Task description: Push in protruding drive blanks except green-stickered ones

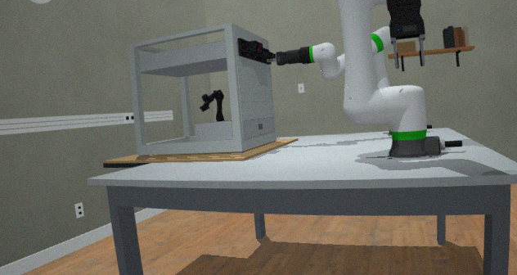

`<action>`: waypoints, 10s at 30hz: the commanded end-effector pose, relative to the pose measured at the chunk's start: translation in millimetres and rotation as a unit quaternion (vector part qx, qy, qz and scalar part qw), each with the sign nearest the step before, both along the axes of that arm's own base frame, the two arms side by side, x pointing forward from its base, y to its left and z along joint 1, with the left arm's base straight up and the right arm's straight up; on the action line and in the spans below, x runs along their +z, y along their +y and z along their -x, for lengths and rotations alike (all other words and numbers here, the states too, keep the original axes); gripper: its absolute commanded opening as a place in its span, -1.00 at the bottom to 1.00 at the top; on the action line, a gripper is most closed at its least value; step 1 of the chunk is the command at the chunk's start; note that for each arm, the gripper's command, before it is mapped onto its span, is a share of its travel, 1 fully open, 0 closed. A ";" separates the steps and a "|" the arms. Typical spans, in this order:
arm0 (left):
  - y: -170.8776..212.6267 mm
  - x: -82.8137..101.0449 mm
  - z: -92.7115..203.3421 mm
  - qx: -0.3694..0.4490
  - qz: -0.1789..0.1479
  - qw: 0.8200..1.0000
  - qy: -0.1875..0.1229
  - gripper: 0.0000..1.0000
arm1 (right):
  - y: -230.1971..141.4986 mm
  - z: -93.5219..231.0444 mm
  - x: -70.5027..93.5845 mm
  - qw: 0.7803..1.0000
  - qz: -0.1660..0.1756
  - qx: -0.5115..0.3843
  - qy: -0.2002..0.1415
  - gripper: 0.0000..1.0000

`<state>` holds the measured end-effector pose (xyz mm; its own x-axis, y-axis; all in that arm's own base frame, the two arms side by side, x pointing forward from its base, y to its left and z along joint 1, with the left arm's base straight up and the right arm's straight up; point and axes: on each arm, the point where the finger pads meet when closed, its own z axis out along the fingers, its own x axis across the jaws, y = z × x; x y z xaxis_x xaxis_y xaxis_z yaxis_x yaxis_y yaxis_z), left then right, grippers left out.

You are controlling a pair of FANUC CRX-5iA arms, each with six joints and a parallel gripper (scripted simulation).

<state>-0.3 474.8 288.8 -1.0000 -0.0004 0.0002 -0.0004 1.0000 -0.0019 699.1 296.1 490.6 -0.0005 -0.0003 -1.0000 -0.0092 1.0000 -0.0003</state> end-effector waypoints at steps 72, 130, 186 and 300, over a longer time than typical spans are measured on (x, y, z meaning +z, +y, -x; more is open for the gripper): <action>0.2 0.9 -0.1 0.000 -0.001 1.000 0.000 1.00 | -0.1 -2.2 1.4 1.000 -0.001 0.000 -0.001 -1.00; 0.2 0.9 -0.1 0.000 -0.001 1.000 0.000 1.00 | 66.8 94.2 10.1 1.000 -0.001 0.000 -0.001 -1.00; 0.2 0.9 -0.1 0.000 -0.001 1.000 0.000 1.00 | 219.1 76.9 30.1 1.000 -0.001 0.000 -0.001 -1.00; 0.2 0.9 -0.1 0.000 -0.001 1.000 0.000 1.00 | 219.6 8.3 30.2 1.000 -0.001 0.000 -0.001 -1.00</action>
<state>-0.3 474.8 288.8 -1.0000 -0.0004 0.0002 -0.0004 1.0000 -0.0019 691.1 516.1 519.1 -0.0005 -0.0004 -1.0000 -0.0092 1.0000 -0.0004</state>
